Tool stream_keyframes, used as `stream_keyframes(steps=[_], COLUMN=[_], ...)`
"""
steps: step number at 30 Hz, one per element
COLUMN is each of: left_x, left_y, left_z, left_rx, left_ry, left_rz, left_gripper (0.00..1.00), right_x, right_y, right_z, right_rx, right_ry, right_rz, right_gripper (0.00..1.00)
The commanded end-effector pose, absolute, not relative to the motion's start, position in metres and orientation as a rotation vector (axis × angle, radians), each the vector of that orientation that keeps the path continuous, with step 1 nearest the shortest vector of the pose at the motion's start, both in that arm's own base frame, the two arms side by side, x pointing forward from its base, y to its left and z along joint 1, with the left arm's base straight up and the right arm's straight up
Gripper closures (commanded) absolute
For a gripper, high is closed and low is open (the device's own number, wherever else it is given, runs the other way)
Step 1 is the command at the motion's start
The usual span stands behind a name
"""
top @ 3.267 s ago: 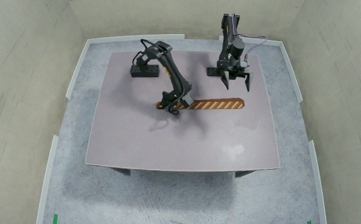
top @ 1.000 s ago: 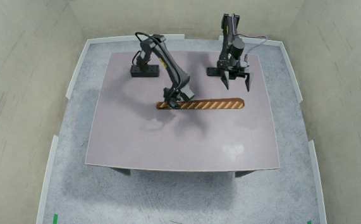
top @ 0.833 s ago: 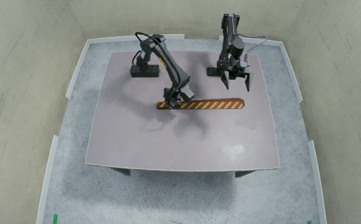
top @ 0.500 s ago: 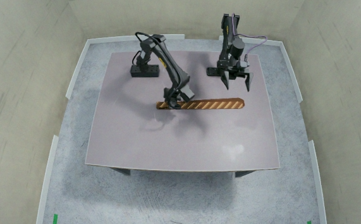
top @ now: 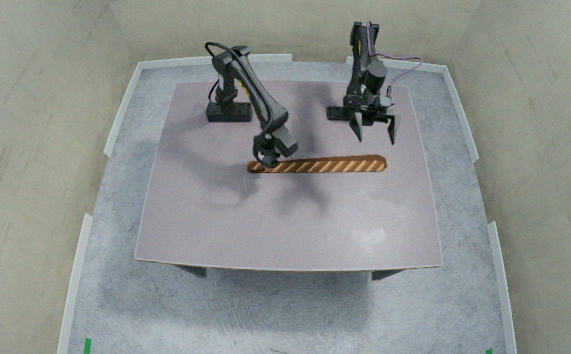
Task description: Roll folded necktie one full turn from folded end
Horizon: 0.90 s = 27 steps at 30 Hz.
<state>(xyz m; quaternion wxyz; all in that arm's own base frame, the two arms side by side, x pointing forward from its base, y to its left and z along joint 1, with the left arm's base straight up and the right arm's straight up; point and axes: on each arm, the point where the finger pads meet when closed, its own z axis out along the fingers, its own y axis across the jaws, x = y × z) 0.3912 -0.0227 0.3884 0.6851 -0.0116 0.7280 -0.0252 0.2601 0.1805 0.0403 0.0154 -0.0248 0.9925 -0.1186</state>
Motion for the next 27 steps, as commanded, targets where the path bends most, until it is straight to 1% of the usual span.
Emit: stream_keyframes(steps=[1, 3, 18, 27], left_x=[0.393, 0.393, 0.393, 0.393], left_y=[-0.02, -0.02, -0.02, -0.02], left_z=[0.418, 0.418, 0.418, 0.418], left_rx=[-0.035, -0.035, -0.035, -0.035], left_ry=[1.551, 1.551, 1.551, 1.551], left_rz=[-0.064, -0.064, -0.064, -0.064], left_gripper=[0.0, 0.0, 0.0, 0.0], right_x=[0.262, 0.262, 0.262, 0.262], right_y=[0.186, 0.186, 0.186, 0.186], right_z=[0.05, 0.05, 0.08, 0.08], right_rx=[-0.104, -0.104, -0.111, -0.111], right_ry=[3.094, 3.094, 3.105, 3.105], right_rz=[-0.213, -0.213, 0.179, 0.179], right_gripper=[0.41, 0.41, 0.1, 0.1])
